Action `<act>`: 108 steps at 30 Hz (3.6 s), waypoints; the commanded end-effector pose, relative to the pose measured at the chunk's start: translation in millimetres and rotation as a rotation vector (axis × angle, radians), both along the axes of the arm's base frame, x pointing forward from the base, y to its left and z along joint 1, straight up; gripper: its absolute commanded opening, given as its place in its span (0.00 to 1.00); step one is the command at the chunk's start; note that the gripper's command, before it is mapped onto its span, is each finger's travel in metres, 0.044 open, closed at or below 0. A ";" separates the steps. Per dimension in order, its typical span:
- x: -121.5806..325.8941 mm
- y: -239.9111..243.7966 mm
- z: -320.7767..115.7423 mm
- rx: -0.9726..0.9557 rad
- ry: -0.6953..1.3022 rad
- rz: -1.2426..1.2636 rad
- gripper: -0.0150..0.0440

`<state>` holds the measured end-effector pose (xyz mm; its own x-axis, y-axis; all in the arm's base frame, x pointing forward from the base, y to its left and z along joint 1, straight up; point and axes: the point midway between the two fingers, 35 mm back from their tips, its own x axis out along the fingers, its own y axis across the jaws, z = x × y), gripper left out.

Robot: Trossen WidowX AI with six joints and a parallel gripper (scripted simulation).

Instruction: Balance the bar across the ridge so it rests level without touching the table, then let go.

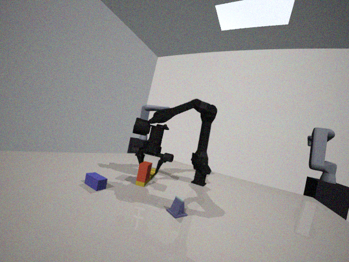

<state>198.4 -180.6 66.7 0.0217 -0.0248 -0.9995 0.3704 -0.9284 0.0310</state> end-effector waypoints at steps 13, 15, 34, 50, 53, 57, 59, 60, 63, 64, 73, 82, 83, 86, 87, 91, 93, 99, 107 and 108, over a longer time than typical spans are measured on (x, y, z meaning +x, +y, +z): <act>-0.7 1.3 -20.6 0.009 0.005 0.003 0.79; -0.7 1.3 -20.6 0.009 0.005 0.003 0.79; -1.1 1.0 -20.1 0.006 0.007 0.000 0.48; 1.4 -1.0 6.4 0.007 0.006 0.001 0.25; 1.6 -1.2 14.1 0.007 0.006 0.001 0.25; 1.7 -1.2 24.4 0.007 0.005 0.002 0.25; 1.6 -1.1 29.6 0.007 0.005 0.002 0.25; 1.6 -1.0 32.2 0.007 0.005 0.002 0.25; 1.2 -0.7 40.1 0.008 0.005 0.002 0.25; 1.1 -0.5 42.7 0.008 0.005 0.002 0.25; -1.2 1.7 66.3 0.009 0.004 0.003 0.25; 3.0 5.8 73.2 0.006 0.007 0.142 0.25; 4.4 6.8 73.3 0.006 0.007 0.182 0.25; 8.7 9.6 73.6 0.003 0.009 0.302 0.25; 10.2 10.6 73.6 0.003 0.010 0.341 0.25; 15.9 14.5 74.0 0.000 0.013 0.501 0.25; 18.7 16.4 74.2 -0.002 0.014 0.580 0.25; 27.1 22.4 74.7 -0.007 0.017 0.819 0.25; 38.4 30.5 75.5 -0.014 0.022 1.138 0.25; 39.8 31.5 75.7 -0.015 0.023 1.177 0.25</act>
